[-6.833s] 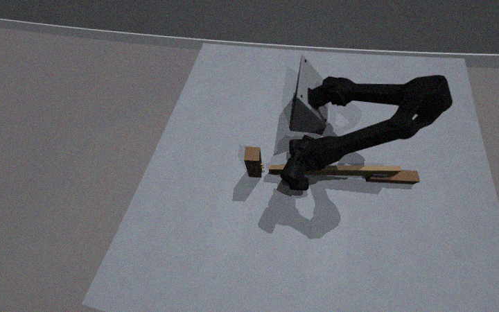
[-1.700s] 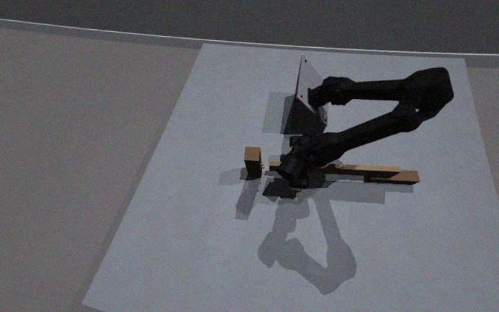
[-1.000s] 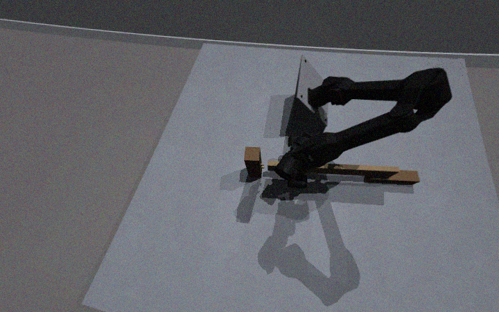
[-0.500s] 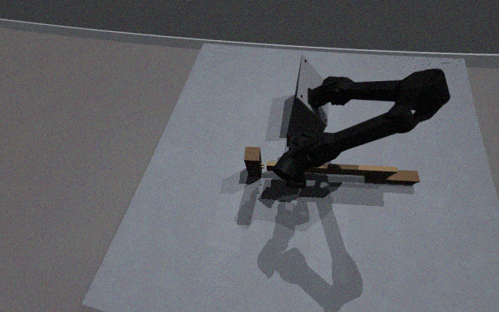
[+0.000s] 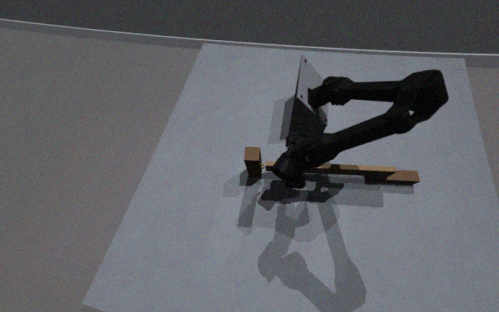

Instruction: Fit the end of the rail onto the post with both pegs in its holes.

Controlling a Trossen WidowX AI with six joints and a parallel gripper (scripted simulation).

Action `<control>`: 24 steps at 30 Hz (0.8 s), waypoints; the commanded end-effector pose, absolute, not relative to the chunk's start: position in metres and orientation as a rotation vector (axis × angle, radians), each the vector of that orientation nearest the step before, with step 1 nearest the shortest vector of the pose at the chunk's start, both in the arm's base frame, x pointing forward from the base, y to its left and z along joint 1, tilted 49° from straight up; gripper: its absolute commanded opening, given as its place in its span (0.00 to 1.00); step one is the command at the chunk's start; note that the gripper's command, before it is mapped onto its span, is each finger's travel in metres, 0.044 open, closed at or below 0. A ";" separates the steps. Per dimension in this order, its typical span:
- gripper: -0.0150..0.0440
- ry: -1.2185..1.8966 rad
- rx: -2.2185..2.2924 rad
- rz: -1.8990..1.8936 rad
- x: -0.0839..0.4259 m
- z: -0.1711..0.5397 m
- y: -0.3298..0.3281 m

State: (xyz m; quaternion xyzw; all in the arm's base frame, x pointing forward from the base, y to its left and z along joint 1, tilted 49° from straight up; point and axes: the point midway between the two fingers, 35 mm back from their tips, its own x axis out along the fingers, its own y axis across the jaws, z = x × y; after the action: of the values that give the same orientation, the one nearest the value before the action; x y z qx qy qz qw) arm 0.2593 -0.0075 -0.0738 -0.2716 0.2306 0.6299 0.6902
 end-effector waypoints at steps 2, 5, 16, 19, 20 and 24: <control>0.25 0.514 -0.612 1.400 0.261 -0.074 -0.012; 0.25 0.514 -0.612 1.400 0.261 -0.075 -0.013; 0.25 0.514 -0.612 1.400 0.261 -0.078 -0.014; 0.25 0.514 -0.613 1.400 0.261 -0.078 -0.015; 0.25 0.514 -0.613 1.400 0.261 -0.078 -0.015; 0.25 0.514 -0.613 1.400 0.261 -0.079 -0.016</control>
State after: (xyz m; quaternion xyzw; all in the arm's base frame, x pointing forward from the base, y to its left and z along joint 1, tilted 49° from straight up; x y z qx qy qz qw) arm 0.2593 -0.0120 -0.0787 -0.2715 0.2307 0.6298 0.6902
